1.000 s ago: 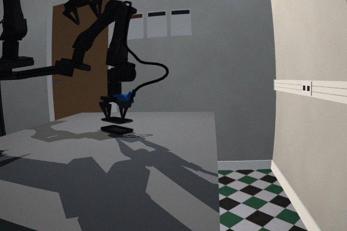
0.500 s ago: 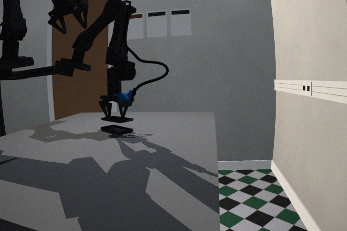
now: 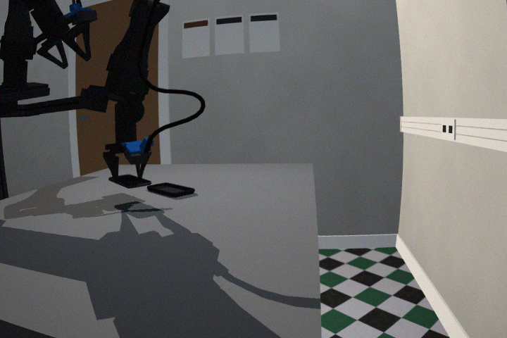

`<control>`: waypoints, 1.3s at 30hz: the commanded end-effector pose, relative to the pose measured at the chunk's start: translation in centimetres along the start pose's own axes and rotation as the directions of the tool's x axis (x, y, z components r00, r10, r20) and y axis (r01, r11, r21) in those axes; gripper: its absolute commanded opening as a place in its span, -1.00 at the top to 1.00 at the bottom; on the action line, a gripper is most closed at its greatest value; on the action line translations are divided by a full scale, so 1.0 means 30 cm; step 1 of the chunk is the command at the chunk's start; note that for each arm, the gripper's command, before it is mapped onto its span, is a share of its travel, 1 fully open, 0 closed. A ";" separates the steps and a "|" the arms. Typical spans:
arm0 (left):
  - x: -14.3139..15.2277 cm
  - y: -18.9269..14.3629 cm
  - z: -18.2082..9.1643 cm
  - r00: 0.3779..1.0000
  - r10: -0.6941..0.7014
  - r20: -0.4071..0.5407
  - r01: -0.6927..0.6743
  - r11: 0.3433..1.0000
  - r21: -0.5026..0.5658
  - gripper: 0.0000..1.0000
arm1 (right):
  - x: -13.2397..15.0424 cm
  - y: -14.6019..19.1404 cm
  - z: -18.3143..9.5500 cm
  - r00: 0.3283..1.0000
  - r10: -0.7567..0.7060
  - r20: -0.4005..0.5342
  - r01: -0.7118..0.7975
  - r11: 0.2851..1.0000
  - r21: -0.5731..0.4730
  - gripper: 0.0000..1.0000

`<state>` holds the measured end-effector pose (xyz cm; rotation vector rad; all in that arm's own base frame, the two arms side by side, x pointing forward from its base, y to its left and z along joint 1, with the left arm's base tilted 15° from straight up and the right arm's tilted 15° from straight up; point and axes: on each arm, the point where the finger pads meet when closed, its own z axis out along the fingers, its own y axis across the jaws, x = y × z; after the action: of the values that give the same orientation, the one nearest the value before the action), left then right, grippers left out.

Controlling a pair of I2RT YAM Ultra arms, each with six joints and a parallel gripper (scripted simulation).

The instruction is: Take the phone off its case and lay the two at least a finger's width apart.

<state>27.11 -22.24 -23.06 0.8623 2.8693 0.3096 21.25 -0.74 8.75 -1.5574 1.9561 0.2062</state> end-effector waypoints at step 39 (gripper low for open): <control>-0.106 -0.048 0.097 0.998 -0.033 0.062 0.032 0.999 0.013 -0.34 | 0.012 0.030 -0.011 1.000 0.005 0.028 -0.006 1.000 0.016 -1.00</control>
<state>27.98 -23.13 -26.35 0.8112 2.8731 0.2983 20.55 -1.32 8.30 -1.5331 1.9504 0.2024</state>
